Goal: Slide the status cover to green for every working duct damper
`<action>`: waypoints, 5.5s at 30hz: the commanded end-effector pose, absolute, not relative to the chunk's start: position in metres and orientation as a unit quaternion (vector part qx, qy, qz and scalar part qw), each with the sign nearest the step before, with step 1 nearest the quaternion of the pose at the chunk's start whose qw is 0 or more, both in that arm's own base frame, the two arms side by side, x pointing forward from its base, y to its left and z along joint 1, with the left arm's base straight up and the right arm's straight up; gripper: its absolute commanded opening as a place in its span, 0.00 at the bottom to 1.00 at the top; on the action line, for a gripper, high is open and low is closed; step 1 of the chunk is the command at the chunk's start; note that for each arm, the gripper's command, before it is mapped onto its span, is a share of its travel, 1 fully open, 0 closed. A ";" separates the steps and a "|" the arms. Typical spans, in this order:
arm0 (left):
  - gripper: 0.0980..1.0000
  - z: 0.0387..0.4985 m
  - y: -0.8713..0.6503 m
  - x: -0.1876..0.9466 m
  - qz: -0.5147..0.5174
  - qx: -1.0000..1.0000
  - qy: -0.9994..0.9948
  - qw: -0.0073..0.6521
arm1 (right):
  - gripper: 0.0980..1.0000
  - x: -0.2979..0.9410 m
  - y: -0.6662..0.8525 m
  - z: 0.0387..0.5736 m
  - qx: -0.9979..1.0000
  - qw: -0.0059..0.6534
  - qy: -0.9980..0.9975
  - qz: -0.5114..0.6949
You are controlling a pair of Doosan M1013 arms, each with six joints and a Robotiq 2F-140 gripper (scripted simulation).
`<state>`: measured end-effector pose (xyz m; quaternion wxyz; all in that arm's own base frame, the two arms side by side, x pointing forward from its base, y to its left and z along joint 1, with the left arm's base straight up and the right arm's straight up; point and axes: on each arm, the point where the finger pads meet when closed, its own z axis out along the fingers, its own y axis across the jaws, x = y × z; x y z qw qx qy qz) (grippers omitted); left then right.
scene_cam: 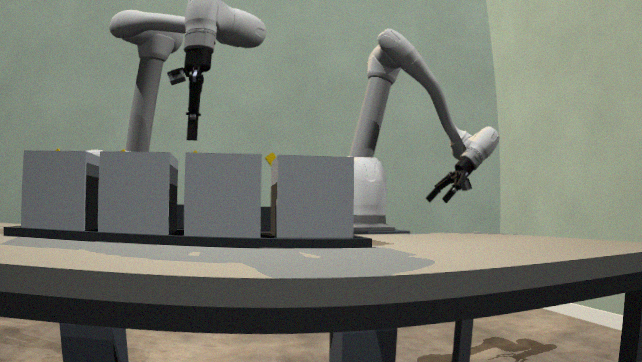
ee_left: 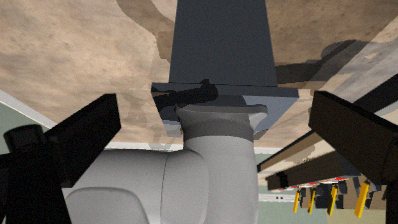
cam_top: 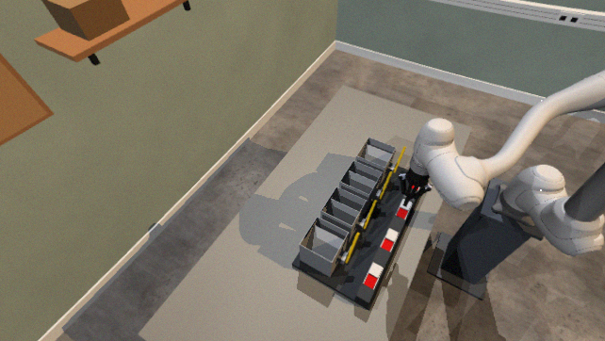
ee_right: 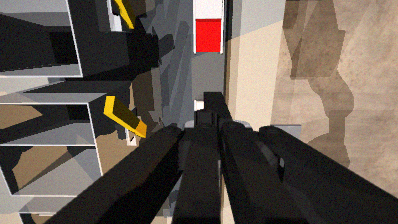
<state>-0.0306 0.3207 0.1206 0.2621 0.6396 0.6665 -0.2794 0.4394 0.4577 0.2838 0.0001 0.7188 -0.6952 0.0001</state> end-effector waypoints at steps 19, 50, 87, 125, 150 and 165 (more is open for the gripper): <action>1.00 0.121 0.321 -0.031 -0.279 0.640 0.667 0.262 | 0.00 0.439 0.459 0.224 0.719 -0.001 -0.695 0.000; 1.00 0.121 0.321 -0.031 -0.279 0.640 0.667 0.262 | 0.00 0.439 0.459 0.192 0.719 -0.001 -0.695 0.000; 1.00 0.121 0.321 -0.031 -0.279 0.640 0.667 0.262 | 0.00 0.436 0.507 0.191 0.719 -0.001 -0.695 0.000; 1.00 0.121 0.321 -0.031 -0.279 0.640 0.667 0.262 | 0.00 0.431 0.667 0.153 0.719 -0.001 -0.695 0.000; 1.00 0.121 0.321 -0.031 -0.279 0.640 0.667 0.262 | 0.00 0.431 0.667 0.150 0.719 -0.001 -0.695 0.000; 1.00 0.121 0.321 -0.031 -0.279 0.640 0.667 0.262 | 0.00 0.431 0.667 0.141 0.719 -0.001 -0.695 0.000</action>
